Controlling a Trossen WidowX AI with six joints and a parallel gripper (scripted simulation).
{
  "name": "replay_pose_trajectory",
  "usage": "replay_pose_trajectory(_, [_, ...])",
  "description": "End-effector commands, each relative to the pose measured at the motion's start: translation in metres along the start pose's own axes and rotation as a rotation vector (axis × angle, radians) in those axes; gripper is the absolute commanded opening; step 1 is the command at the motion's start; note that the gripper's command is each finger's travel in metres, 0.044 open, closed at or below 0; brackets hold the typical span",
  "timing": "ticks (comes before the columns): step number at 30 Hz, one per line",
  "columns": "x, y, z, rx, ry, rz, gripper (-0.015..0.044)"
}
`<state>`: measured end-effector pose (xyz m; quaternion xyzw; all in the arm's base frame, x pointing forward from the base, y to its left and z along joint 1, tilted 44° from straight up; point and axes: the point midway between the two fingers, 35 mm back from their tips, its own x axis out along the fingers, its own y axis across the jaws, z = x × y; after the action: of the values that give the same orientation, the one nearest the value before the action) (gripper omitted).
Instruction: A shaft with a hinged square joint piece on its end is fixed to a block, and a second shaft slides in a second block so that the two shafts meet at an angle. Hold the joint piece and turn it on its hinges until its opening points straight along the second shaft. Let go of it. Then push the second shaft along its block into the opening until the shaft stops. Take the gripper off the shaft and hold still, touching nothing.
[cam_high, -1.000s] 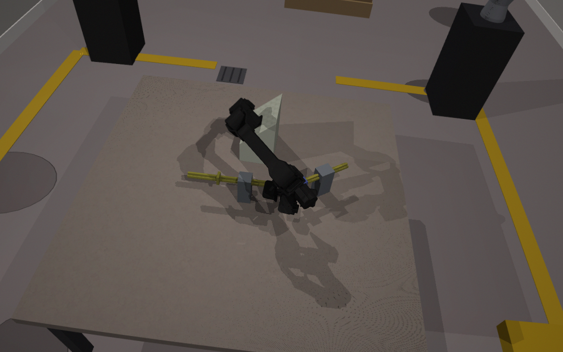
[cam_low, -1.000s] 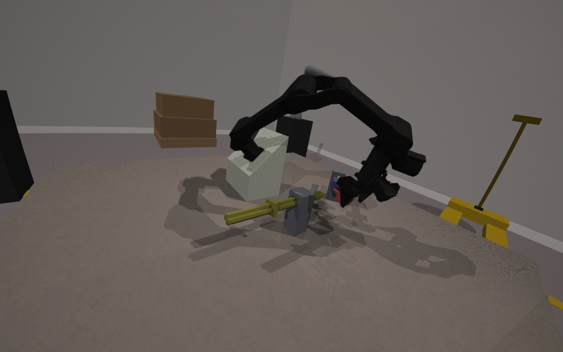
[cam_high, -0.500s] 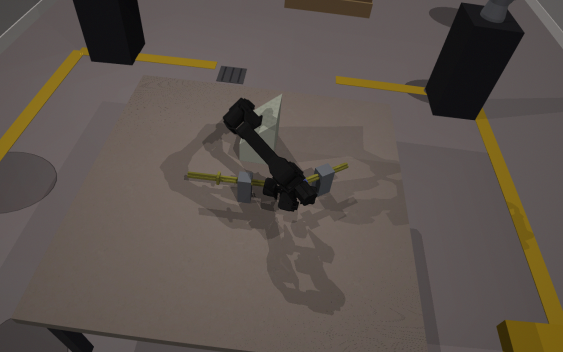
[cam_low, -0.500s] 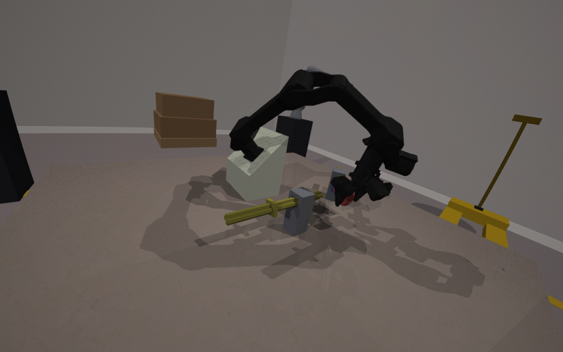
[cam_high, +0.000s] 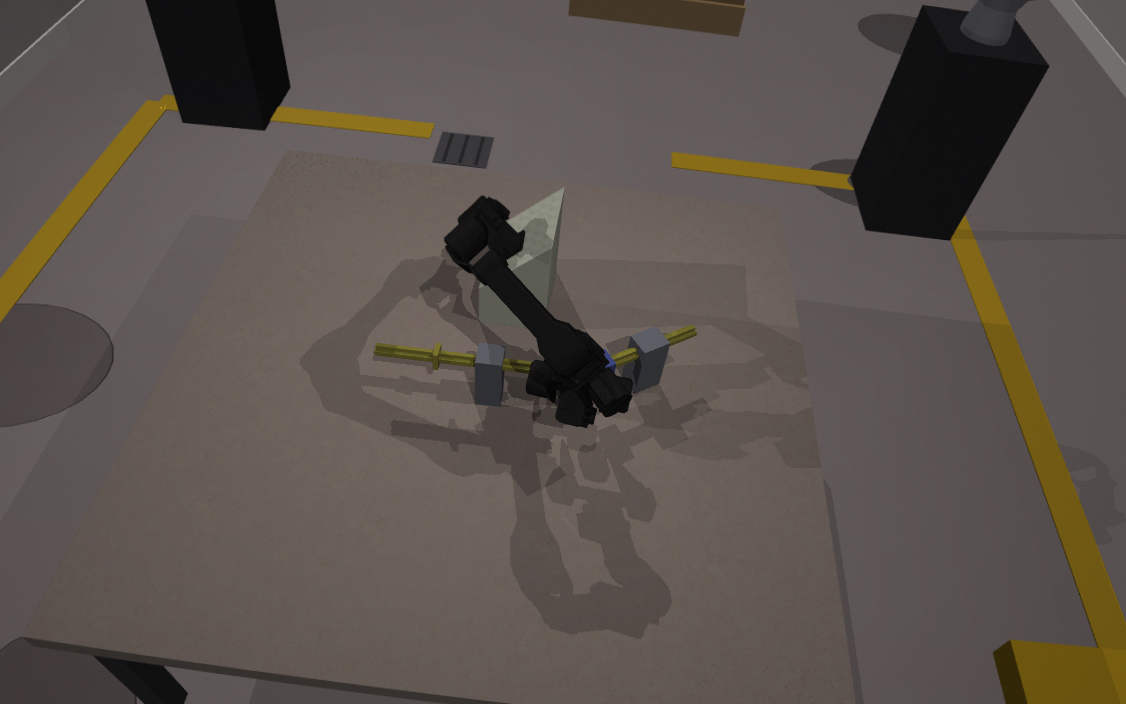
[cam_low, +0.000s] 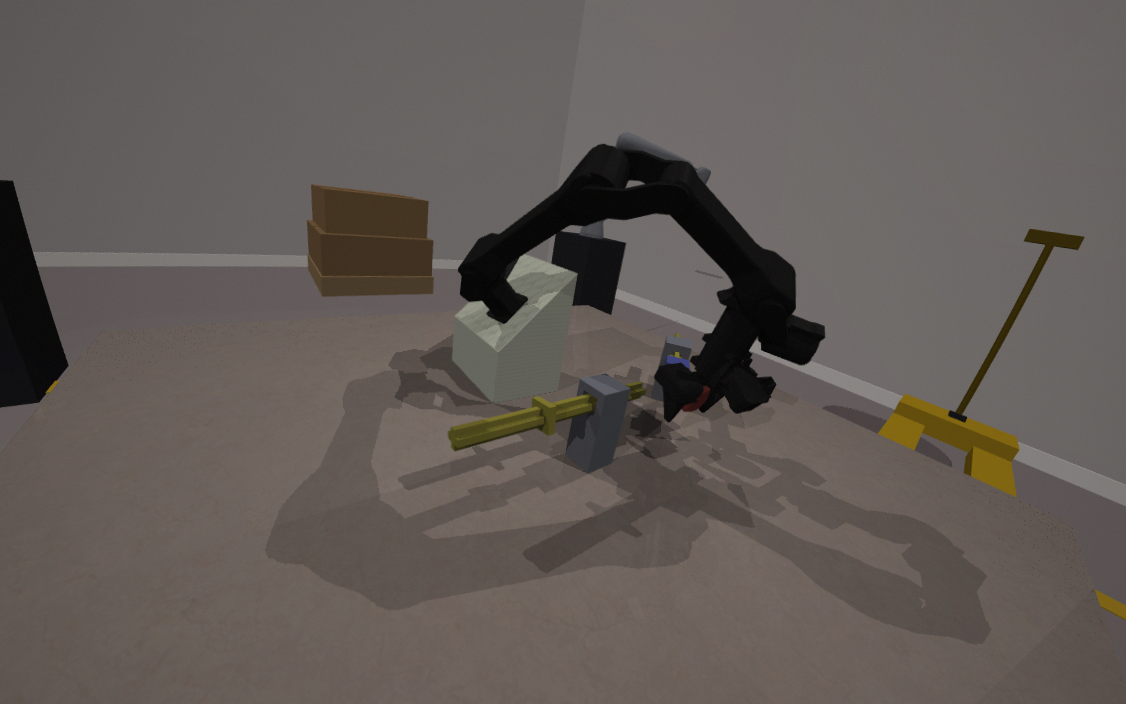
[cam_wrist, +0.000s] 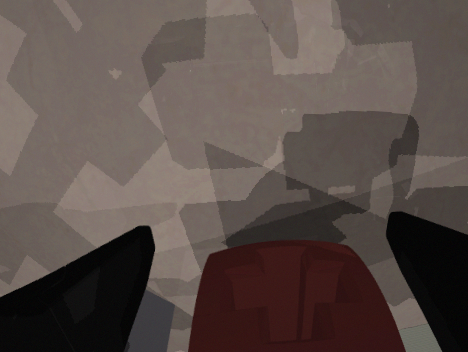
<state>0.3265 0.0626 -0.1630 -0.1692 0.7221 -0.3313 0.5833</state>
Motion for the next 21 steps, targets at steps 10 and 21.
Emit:
replay_pose_trajectory(10, [0.0022, -0.0004, -0.0001, -0.008, -0.005, -0.005, 0.0182])
replay_pose_trajectory(21, [0.0022, -0.0004, -0.0001, -0.008, -0.005, -0.005, 0.0182])
